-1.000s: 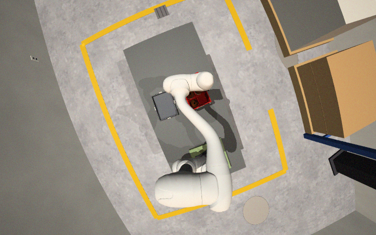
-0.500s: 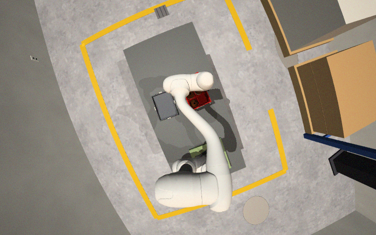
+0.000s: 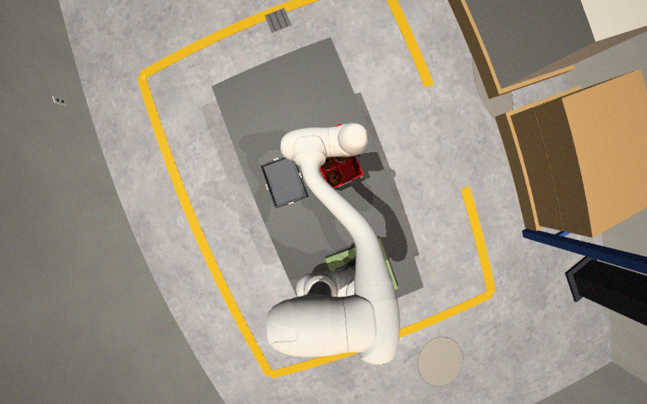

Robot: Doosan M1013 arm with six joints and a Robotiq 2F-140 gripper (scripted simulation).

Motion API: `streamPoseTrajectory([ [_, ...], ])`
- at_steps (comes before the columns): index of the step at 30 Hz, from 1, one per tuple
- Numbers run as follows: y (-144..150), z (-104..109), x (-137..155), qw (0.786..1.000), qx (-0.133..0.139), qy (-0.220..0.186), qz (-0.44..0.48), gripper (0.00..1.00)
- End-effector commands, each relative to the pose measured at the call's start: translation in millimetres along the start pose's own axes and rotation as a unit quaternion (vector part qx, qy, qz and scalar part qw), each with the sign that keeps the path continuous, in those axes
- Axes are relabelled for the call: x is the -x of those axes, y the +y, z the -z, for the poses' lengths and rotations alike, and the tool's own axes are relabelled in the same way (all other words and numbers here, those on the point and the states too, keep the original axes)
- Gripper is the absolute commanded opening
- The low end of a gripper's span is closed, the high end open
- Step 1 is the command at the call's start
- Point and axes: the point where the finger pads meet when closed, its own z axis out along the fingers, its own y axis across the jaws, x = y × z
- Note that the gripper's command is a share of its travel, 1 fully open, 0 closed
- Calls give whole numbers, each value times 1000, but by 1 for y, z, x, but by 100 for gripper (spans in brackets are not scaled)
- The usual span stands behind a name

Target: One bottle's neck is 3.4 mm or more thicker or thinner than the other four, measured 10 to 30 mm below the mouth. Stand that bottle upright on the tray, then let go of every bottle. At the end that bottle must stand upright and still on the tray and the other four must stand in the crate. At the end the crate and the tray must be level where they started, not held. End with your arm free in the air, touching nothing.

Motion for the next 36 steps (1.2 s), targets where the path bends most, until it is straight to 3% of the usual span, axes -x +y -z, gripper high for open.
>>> streamPoseTrajectory([
  [1, 0, -4, 1, 1000, 1, 0, -2, 0],
  [33, 0, -4, 1, 1000, 1, 0, -2, 0],
  [34, 0, -4, 1, 1000, 1, 0, -2, 38],
  [36, 0, -4, 1, 1000, 1, 0, -2, 38],
])
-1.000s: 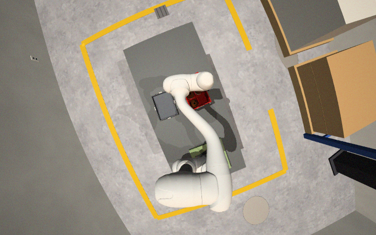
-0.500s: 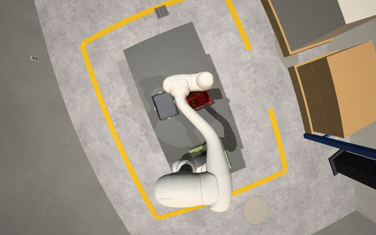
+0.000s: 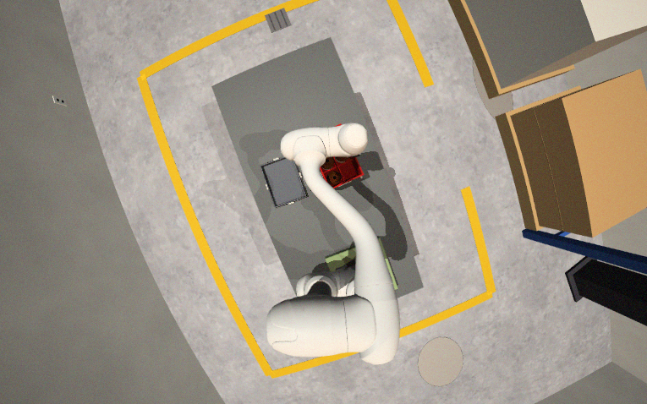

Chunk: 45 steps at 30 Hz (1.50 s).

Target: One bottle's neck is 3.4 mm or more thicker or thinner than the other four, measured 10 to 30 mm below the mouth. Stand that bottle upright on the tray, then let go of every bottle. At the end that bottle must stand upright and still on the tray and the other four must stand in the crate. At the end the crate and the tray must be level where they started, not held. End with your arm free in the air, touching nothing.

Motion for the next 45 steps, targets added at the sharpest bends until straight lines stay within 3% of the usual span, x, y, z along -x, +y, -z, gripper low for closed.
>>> streamPoseTrajectory([
  [1, 0, -4, 1, 1000, 1, 0, -2, 38],
  [34, 0, -4, 1, 1000, 1, 0, -2, 38],
  [45, 0, 6, 1, 1000, 1, 0, -2, 38],
])
